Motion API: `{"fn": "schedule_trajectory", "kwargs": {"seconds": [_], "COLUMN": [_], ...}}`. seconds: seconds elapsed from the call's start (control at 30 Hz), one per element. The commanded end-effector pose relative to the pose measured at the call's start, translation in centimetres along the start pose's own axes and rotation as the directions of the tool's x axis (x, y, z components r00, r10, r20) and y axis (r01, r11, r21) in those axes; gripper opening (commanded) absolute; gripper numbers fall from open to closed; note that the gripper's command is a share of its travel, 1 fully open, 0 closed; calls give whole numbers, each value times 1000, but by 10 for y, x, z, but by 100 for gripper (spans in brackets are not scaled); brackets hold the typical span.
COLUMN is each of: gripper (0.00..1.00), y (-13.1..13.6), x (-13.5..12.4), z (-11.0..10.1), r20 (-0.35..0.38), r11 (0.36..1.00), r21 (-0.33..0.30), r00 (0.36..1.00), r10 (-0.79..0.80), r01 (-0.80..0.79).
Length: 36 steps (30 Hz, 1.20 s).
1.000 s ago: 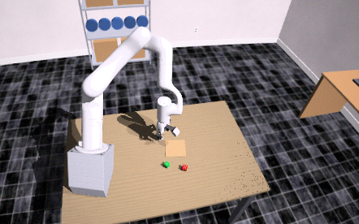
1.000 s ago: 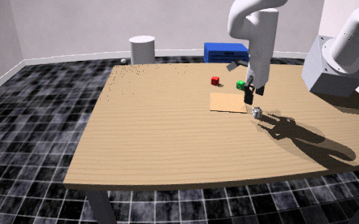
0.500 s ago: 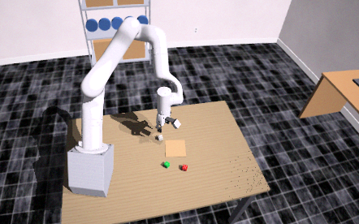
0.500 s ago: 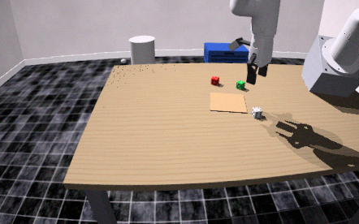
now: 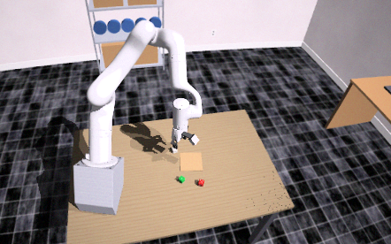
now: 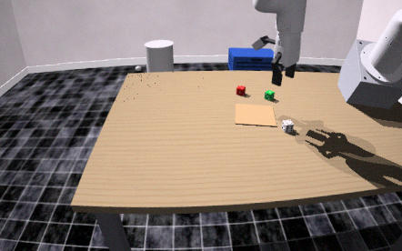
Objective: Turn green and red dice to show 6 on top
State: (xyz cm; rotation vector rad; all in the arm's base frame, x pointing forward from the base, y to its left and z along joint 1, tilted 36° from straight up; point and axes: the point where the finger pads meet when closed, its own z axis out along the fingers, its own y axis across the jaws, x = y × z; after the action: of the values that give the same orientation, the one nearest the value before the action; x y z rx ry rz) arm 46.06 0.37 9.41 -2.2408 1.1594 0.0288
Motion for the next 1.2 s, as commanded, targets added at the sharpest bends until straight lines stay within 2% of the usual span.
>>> {"fn": "schedule_trajectory", "kwargs": {"seconds": [0.0,0.03,0.13,0.17,0.27,0.3,0.37,0.4,1.0,1.1,1.17], "gripper": [100,100,100,100,100,100,100,100,100,100,100], "y": [25,55,59,84,93,118,118,130,132,132,132], "x": [33,58,63,79,87,101,101,108,109,109,110], "z": [2,3,3,4,5,6,6,7,8,11,25], "r20": [-2,-1,-1,1,1,3,3,4,4,4,5], "r11": [1000,1000,1000,999,999,999,999,999,999,999,999], "r21": [-1,-1,-1,1,1,5,5,8,8,8,7], "r00": [1000,1000,1000,999,999,999,999,999,999,999,999], "r10": [9,24,24,37,37,46,46,50,51,51,51], "r01": [-9,-24,-24,-37,-37,-46,-46,-50,-51,-51,-51]}}
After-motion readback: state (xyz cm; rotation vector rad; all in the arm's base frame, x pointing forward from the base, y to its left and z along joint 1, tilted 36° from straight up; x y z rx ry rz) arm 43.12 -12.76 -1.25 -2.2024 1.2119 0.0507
